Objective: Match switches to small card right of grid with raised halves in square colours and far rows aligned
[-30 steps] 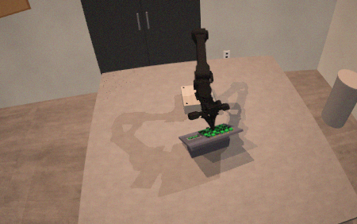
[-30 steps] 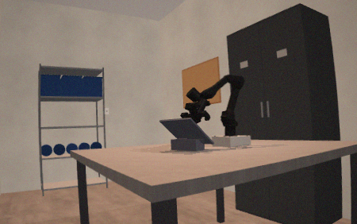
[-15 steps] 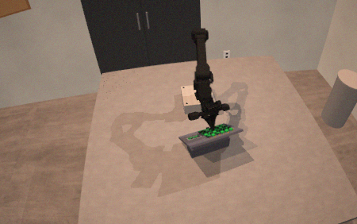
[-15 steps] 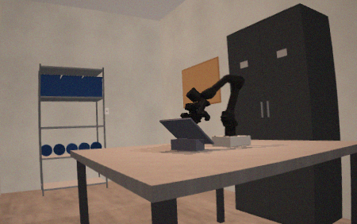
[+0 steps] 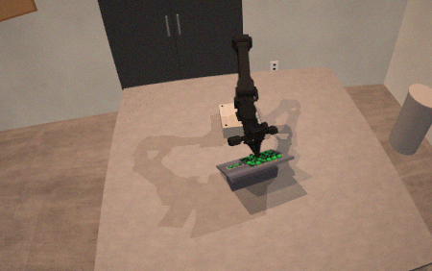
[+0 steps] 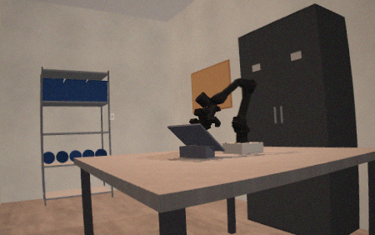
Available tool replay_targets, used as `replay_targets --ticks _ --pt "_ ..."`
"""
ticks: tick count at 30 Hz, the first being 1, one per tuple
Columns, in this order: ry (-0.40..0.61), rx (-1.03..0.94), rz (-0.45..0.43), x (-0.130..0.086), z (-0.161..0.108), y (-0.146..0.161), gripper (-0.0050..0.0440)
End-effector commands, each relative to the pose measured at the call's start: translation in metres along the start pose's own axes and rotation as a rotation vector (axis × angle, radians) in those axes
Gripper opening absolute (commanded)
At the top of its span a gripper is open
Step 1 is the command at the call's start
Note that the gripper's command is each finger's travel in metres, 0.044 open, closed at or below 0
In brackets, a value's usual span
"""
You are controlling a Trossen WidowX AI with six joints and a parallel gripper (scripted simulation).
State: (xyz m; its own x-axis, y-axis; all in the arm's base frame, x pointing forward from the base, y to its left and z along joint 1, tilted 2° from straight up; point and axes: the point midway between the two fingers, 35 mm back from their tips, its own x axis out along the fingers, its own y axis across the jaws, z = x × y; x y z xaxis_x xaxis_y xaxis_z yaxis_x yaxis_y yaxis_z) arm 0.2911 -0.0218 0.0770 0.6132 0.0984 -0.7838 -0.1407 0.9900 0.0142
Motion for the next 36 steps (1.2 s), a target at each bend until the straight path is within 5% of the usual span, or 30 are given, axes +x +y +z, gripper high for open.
replay_targets --ticks 1,7,16,33,36 --pt "0.001 0.002 -0.001 0.001 0.0 0.0 0.0" --pt "0.001 0.0 0.0 -0.001 0.0 0.0 0.0" --pt "0.026 0.002 -0.001 -0.062 0.002 0.0 0.0" --pt "0.027 0.002 -0.001 -0.063 0.002 -0.043 0.0" --pt "0.014 0.002 -0.002 -0.046 0.002 -0.043 0.0"
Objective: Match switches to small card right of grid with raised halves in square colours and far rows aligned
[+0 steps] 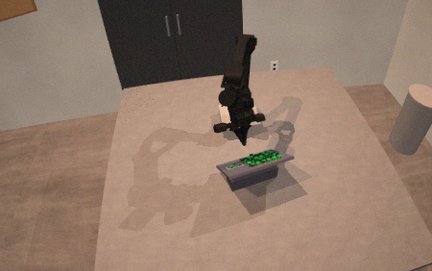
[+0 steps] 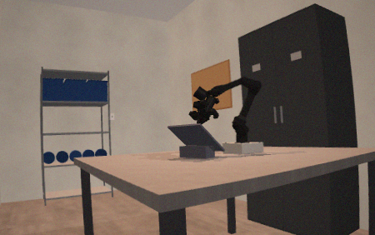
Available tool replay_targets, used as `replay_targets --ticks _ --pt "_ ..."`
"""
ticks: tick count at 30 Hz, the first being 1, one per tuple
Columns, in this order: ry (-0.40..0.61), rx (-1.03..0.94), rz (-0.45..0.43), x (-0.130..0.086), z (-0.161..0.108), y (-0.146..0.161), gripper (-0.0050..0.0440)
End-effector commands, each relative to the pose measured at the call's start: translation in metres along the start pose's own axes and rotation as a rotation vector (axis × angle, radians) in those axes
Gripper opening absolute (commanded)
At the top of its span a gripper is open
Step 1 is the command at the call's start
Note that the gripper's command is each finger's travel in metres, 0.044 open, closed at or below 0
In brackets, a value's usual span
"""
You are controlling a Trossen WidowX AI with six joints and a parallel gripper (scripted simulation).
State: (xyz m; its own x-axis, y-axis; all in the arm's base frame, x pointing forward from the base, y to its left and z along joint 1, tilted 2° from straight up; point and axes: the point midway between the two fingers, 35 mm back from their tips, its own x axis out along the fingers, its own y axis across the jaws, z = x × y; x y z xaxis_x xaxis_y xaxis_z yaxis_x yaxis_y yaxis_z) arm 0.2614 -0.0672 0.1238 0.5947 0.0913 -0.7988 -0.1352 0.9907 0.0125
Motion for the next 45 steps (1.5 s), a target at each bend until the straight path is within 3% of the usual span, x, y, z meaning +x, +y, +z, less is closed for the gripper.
replay_targets --ticks 1,31,45 --pt "-0.018 -0.001 0.003 0.023 0.0 -0.003 0.0" --pt "-0.024 -0.001 0.003 0.055 0.0 -0.002 0.0" --pt "-0.024 -0.001 0.003 0.055 0.0 -0.002 0.0"
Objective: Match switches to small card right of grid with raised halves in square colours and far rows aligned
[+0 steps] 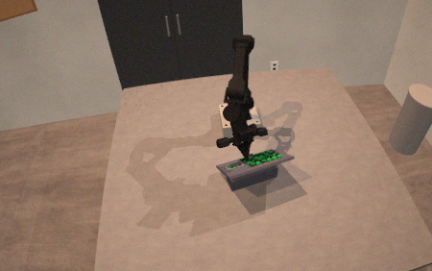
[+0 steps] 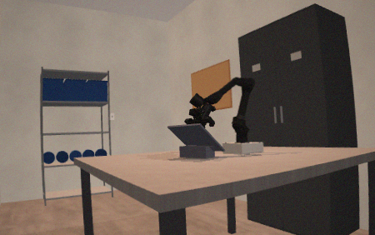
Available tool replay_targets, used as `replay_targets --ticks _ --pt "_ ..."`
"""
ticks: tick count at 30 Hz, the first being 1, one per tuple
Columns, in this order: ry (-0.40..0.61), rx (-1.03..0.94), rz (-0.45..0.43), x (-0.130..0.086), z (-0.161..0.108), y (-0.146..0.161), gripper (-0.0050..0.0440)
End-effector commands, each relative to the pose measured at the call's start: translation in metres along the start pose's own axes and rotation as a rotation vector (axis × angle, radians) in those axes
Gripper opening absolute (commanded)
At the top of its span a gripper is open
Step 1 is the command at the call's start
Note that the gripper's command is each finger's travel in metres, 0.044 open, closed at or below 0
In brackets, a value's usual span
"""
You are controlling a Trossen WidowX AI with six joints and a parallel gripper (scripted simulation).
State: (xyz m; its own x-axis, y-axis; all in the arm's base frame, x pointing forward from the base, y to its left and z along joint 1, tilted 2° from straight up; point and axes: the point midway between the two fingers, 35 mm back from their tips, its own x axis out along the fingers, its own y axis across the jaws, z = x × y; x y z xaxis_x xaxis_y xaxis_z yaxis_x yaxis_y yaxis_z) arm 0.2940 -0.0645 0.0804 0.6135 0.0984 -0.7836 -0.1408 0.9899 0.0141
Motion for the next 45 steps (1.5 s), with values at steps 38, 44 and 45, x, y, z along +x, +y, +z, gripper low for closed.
replay_targets --ticks 38,44,45 --pt "0.001 0.003 -0.001 0.004 -0.0006 -0.0001 0.0" --pt "0.001 0.003 -0.001 0.0048 -0.0006 -0.0001 0.0" --pt "0.001 0.003 -0.001 0.0049 -0.0006 -0.0001 0.0"
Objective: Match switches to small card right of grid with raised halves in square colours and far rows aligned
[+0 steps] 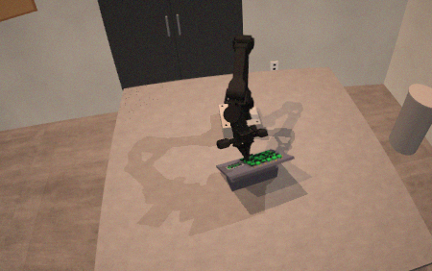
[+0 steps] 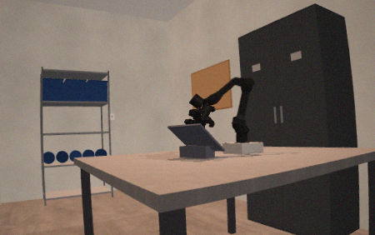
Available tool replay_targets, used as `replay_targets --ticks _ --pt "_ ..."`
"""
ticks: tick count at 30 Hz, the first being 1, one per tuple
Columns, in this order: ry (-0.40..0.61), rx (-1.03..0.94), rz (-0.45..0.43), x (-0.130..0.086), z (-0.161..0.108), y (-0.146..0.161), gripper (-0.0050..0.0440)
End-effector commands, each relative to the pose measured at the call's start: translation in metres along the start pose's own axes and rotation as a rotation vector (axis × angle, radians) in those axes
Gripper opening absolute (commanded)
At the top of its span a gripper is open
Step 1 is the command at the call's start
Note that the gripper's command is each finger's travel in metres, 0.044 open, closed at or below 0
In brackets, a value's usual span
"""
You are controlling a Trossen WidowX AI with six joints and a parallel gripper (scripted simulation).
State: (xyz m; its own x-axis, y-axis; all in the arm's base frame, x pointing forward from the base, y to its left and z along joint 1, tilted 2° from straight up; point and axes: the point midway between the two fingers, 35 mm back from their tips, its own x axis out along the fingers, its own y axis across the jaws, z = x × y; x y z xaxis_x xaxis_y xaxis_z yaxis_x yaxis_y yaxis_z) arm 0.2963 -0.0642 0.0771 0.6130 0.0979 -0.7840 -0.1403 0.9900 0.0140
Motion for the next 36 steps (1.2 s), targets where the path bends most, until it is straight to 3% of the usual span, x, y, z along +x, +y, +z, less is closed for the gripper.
replay_targets --ticks 1,15,17,20,25,30,36 --pt "0.0 0.002 -0.001 0.001 0.0 0.0 0.0" --pt "0.0 0.002 -0.001 0.003 0.0 0.0 0.0" --pt "0.004 0.0 0.0 -0.008 0.001 -0.001 0.0" --pt "-0.014 -0.013 -0.019 -0.047 0.011 -0.005 0.0" --pt "0.027 0.002 -0.001 -0.062 0.002 0.0 0.0" --pt "0.027 0.002 -0.001 -0.062 0.002 0.0 0.0" --pt "0.048 -0.001 0.0 -0.059 -0.002 0.045 0.0"
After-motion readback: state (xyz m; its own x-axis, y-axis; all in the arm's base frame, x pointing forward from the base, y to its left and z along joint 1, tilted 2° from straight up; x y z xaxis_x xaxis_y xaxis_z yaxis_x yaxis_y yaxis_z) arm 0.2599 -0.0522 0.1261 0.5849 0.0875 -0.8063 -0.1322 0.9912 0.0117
